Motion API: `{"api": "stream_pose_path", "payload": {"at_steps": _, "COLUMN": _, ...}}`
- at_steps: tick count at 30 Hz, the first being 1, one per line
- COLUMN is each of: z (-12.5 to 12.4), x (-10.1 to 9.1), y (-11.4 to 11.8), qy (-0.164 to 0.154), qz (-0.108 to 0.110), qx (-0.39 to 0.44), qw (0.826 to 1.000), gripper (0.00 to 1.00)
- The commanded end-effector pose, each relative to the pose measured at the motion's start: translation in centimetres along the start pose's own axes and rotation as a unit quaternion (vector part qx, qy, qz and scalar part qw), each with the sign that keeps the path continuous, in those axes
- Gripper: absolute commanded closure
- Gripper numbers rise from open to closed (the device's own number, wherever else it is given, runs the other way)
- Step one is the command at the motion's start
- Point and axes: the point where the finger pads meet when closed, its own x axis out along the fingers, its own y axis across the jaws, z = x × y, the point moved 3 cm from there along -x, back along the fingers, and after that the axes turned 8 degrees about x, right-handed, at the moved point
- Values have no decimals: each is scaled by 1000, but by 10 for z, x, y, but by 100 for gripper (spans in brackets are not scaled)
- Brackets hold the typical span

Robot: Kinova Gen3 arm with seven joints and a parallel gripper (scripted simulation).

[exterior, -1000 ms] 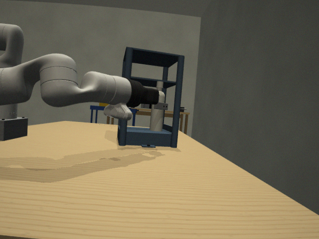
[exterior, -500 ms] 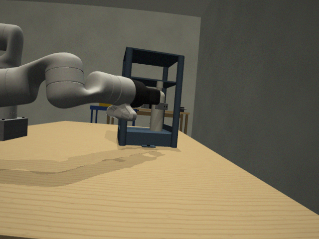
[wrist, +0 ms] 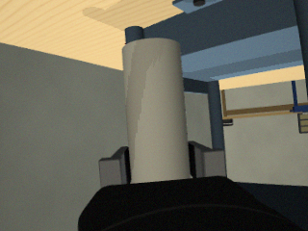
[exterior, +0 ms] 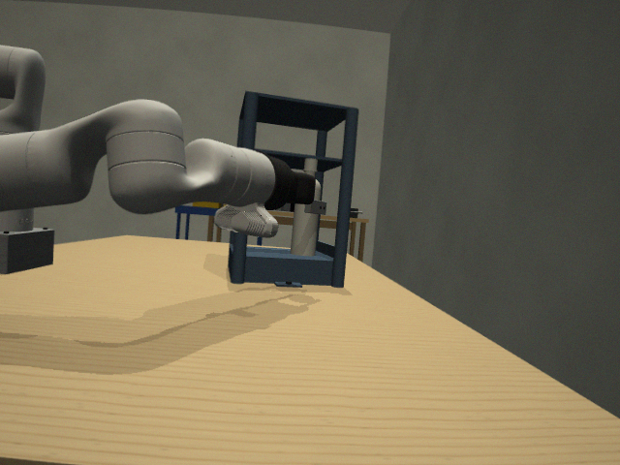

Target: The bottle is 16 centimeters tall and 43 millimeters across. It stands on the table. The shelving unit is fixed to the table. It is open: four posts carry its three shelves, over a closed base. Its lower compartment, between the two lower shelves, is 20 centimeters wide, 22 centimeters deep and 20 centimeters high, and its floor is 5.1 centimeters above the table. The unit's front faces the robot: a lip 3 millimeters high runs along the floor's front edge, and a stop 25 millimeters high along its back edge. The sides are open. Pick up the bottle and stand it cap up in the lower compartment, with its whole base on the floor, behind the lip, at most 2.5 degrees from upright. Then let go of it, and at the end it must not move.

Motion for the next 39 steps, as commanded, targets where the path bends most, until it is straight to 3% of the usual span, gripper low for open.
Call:
{"api": "stream_pose_path", "payload": {"at_steps": 1, "z": 3, "x": 0, "y": -1, "qy": 0, "qz": 3, "qx": -4, "qw": 1000, "gripper": 100}}
{"api": "stream_pose_path", "payload": {"at_steps": 9, "z": 2, "x": 2, "y": -1, "qy": 1, "qz": 13, "qx": -5, "qw": 1000, "gripper": 100}}
{"api": "stream_pose_path", "payload": {"at_steps": 27, "z": 4, "x": 2, "y": -5, "qy": 11, "qz": 85, "qx": -5, "qw": 996, "gripper": 100}}
{"api": "stream_pose_path", "payload": {"at_steps": 39, "z": 4, "x": 0, "y": -7, "qy": 12, "qz": 90, "qx": -5, "qw": 996, "gripper": 100}}
